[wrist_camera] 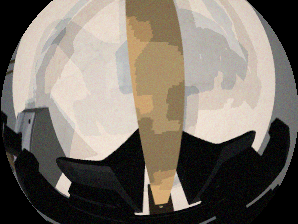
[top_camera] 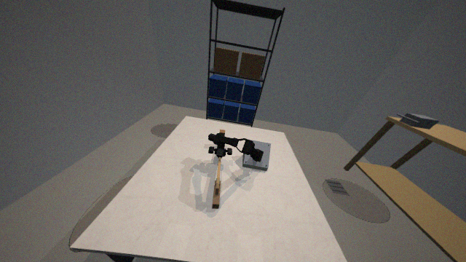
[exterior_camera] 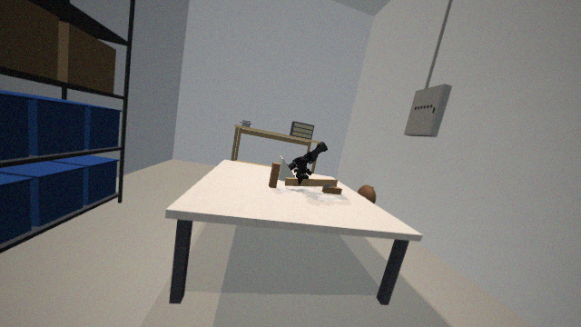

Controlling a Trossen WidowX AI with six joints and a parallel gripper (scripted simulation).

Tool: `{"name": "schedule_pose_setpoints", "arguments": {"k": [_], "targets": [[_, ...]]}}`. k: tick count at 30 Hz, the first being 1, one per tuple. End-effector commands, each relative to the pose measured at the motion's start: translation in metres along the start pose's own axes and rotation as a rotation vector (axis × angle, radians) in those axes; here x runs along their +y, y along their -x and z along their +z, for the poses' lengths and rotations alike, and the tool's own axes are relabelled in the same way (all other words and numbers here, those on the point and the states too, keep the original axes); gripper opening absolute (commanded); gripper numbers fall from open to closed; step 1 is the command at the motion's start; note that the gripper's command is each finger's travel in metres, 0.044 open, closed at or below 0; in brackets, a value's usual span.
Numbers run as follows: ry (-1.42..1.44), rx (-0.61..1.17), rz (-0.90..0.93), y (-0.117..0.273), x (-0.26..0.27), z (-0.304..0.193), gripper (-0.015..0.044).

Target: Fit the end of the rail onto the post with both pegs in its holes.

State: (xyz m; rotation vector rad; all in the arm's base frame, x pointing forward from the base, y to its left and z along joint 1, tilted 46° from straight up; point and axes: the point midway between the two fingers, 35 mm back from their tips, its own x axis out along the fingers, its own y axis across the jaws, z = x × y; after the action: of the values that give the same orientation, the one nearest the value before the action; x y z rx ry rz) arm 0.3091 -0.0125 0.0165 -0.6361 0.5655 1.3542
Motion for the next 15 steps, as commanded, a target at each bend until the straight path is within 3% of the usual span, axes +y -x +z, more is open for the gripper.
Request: {"name": "schedule_pose_setpoints", "arguments": {"k": [1,15], "targets": [[0.002,-0.001,-0.019,0.007,-0.0049,-0.0008,0.0],[0.002,-0.001,-0.018,0.014,-0.0051,-0.0008,0.0]]}}
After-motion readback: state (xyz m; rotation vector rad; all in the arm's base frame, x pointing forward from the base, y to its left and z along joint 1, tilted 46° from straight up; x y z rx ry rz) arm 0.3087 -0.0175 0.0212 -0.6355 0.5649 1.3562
